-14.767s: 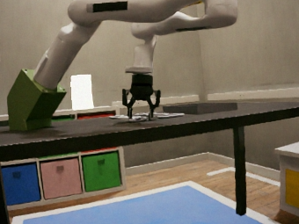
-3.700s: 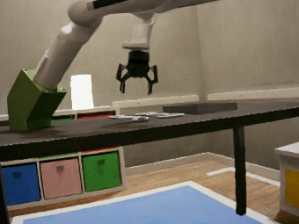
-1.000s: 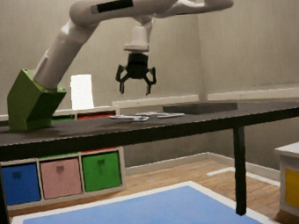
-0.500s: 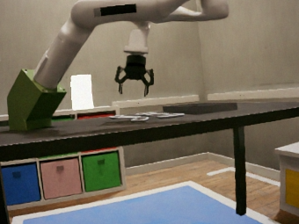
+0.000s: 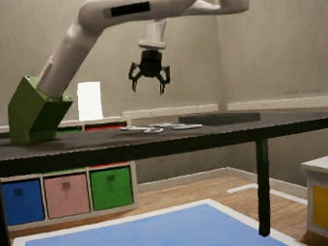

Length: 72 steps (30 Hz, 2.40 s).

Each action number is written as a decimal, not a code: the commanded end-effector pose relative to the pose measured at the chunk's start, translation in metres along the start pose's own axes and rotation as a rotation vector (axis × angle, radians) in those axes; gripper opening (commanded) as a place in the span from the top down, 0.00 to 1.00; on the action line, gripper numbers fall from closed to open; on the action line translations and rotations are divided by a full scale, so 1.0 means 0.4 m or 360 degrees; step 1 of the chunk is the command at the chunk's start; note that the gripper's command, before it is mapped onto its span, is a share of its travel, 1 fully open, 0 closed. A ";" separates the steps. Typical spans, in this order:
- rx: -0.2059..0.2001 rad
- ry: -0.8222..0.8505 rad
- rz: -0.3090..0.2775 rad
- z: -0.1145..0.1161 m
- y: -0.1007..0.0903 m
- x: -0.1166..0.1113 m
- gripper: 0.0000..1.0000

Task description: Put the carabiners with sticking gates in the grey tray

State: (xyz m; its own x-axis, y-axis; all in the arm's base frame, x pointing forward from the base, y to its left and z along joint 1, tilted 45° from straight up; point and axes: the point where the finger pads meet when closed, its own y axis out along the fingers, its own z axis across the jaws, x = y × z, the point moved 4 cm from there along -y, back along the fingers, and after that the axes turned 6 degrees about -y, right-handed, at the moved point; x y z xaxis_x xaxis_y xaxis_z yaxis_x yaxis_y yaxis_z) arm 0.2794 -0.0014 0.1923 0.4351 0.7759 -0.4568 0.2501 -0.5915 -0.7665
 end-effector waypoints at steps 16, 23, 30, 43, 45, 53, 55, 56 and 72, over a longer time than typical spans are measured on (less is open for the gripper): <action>-0.0016 0.0011 -0.0002 -0.033 -0.134 0.021 0.00; -0.0016 0.0011 -0.0002 -0.033 -0.134 0.021 0.00; -0.0009 0.0025 -0.0010 -0.058 -0.249 0.042 0.00; -0.0009 0.0025 -0.0010 -0.058 -0.249 0.042 0.00; -0.0003 0.0042 -0.0017 -0.082 -0.363 0.061 0.00; -0.0003 0.0042 -0.0017 -0.082 -0.363 0.061 0.00; -0.0003 0.0042 -0.0017 -0.082 -0.363 0.061 0.00; -0.0003 0.0042 -0.0017 -0.082 -0.363 0.061 0.00; 0.0001 0.0059 -0.0024 -0.105 -0.479 0.077 0.00</action>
State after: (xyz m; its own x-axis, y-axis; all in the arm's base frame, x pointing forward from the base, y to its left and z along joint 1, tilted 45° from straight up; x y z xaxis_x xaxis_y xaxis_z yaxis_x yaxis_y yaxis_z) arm 0.2835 0.1251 0.3416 0.4710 0.7759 -0.4196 0.2552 -0.5752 -0.7772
